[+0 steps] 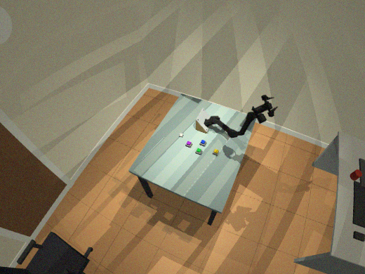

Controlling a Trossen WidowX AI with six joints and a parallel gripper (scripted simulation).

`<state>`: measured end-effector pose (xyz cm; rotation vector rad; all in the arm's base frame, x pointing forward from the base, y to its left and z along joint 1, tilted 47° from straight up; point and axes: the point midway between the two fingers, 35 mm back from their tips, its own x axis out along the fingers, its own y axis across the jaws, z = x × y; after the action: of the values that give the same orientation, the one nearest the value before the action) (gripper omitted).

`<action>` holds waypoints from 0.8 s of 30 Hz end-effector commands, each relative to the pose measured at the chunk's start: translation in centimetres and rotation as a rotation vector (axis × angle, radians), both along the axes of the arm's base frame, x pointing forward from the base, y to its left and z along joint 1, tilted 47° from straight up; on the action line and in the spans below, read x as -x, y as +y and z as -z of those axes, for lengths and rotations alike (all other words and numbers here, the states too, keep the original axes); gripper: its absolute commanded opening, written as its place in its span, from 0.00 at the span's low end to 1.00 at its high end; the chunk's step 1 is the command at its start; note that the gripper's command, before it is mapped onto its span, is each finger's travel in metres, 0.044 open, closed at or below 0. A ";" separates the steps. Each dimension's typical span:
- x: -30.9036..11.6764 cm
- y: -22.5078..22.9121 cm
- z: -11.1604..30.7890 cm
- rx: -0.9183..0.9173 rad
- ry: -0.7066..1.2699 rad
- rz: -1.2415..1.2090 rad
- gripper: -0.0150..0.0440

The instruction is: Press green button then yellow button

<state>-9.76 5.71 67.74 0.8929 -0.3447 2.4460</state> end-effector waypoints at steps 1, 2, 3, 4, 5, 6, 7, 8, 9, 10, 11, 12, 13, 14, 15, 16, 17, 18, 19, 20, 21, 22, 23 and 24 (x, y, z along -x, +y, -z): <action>4.4 -6.4 0.8 -0.164 -0.076 -0.166 0.93; 5.5 -8.5 1.2 -0.214 -0.098 -0.220 0.93; 6.4 -10.7 1.7 -0.263 -0.119 -0.274 0.93; 7.1 -12.9 2.3 -0.313 -0.139 -0.330 0.93; 7.7 -15.1 3.0 -0.363 -0.159 -0.387 0.93; 8.2 -17.3 3.8 -0.413 -0.179 -0.444 0.93; 8.5 -19.6 4.6 -0.462 -0.197 -0.502 0.93; 8.6 -21.8 5.6 -0.513 -0.216 -0.561 0.93; 8.5 -24.0 6.6 -0.562 -0.234 -0.620 0.93; 8.4 -26.2 7.7 -0.612 -0.252 -0.679 0.93; 8.0 -28.3 8.8 -0.662 -0.270 -0.739 0.93; 7.5 -30.4 10.1 -0.713 -0.287 -0.799 0.93; 6.9 -32.3 11.3 -0.763 -0.304 -0.859 0.93; 6.1 -34.2 12.7 -0.813 -0.322 -0.919 0.93; 5.2 -36.0 14.1 -0.864 -0.339 -0.979 0.93; 4.1 -37.7 15.5 -0.915 -0.357 -1.039 0.93; 3.0 -39.3 17.0 -0.967 -0.375 -1.099 0.93; 1.7 -40.8 18.5 -1.018 -0.393 -1.159 0.93; 0.3 -42.1 20.1 -1.071 -0.412 -1.218 0.93; -1.2 -43.3 21.7 -1.123 -0.431 -1.277 0.93; -2.7 -44.3 23.3 -1.176 -0.450 -1.335 0.93; -4.3 -45.2 24.9 -1.230 -0.471 -1.392 0.93; -6.0 -45.9 26.5 -1.285 -0.492 -1.449 0.93; -7.8 -46.5 28.2 -1.340 -0.514 -1.504 0.93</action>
<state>-5.75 -39.32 43.23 1.1830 -2.1594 3.6208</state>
